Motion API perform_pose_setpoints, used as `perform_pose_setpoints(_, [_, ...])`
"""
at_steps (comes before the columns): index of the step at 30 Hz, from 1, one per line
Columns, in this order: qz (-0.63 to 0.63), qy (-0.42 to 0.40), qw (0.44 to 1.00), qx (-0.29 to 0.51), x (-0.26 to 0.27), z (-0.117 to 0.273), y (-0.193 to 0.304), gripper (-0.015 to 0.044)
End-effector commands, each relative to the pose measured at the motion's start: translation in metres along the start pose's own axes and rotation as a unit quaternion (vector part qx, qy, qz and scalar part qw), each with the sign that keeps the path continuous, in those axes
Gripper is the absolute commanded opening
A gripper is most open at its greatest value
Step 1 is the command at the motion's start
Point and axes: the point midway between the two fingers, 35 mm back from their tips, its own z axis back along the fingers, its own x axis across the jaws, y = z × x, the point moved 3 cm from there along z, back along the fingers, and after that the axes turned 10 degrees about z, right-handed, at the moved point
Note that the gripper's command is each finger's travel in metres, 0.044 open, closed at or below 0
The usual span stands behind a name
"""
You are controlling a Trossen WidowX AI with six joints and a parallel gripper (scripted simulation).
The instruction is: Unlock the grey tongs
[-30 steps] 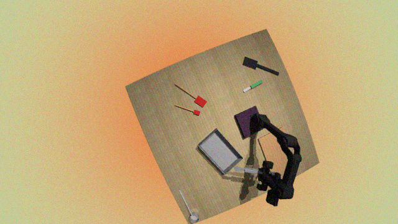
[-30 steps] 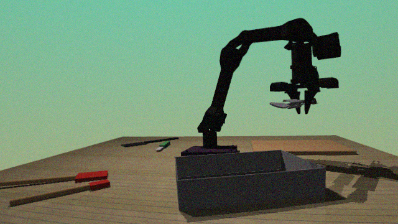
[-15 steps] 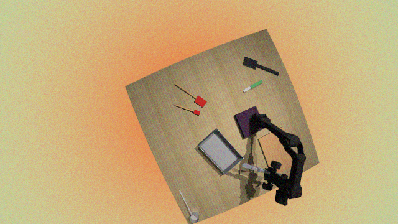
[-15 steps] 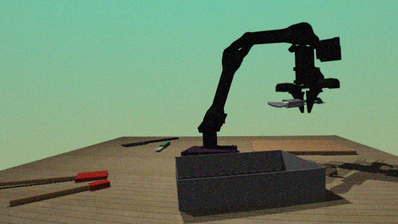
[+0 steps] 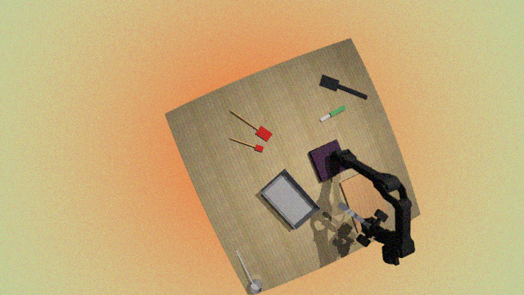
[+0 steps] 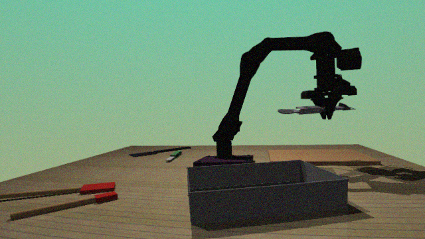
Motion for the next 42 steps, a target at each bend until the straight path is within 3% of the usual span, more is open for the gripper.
perform_pose_setpoints(1, [-0.04, -0.002, 0.999, -0.001, 0.014, 0.001, -0.015, -0.015])
perform_pose_setpoints(23, [-0.258, -0.009, 0.966, -0.003, 0.102, 0.002, -0.084, -0.015])
perform_pose_setpoints(35, [-0.263, -0.006, 0.965, -0.007, 0.106, 0.002, -0.086, -0.015])
perform_pose_setpoints(42, [-0.252, 0.023, 0.966, -0.054, 0.108, 0.005, -0.086, -0.015])
